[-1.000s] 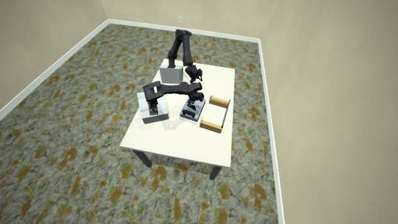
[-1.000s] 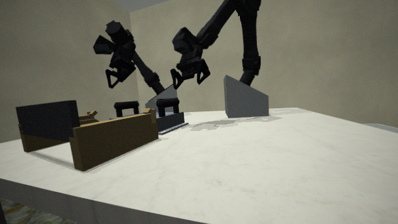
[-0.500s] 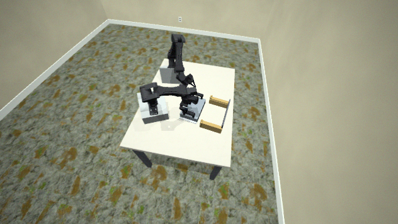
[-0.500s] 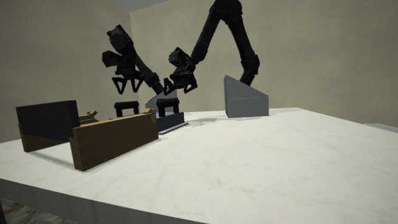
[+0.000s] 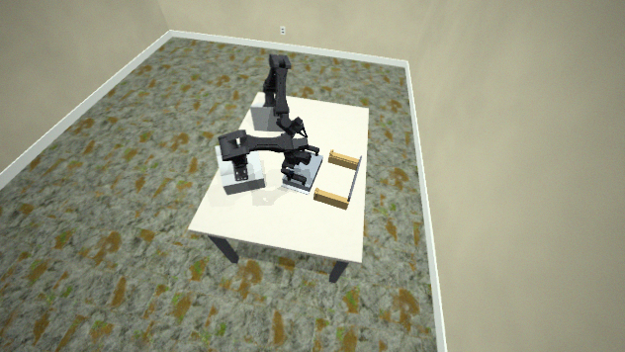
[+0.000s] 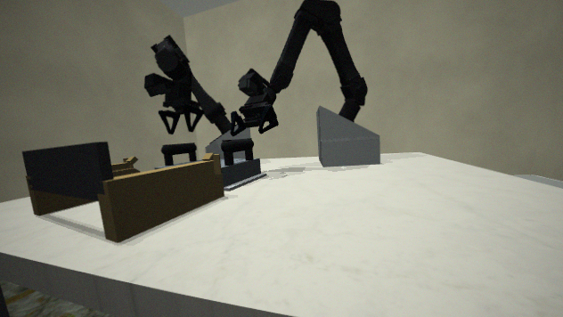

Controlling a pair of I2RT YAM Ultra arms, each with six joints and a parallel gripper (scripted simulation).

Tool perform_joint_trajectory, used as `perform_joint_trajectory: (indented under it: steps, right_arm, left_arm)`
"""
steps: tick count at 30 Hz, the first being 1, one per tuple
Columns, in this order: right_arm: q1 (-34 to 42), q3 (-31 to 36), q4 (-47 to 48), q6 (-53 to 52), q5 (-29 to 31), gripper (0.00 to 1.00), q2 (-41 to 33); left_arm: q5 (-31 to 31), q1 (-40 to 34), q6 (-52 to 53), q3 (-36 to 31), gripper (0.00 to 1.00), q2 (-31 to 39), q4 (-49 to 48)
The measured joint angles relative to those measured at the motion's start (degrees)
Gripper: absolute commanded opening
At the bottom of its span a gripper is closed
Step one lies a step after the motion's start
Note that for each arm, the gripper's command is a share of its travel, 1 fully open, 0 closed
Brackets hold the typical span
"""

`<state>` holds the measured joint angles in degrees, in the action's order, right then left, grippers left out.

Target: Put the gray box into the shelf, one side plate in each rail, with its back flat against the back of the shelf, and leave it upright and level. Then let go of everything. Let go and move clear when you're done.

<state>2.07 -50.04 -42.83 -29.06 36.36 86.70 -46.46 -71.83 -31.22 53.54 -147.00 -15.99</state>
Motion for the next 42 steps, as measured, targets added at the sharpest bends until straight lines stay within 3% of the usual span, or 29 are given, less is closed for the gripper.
perform_joint_trajectory:
  steps: [31,32,42]
  right_arm:
    - [-7.6,5.4,18.0,9.4,-1.8,1.0,7.4]
    - [-7.6,5.4,18.1,9.4,-1.8,1.0,7.4]
    - [-7.6,5.4,18.4,9.6,-1.8,1.0,7.4]
  left_arm:
    - [2.4,7.8,9.6,5.6,1.0,-8.8,-9.8]
    - [2.4,7.8,9.6,5.6,0.14,-8.8,-9.9]
    - [2.3,7.8,9.6,5.5,0.14,-8.8,-10.0]
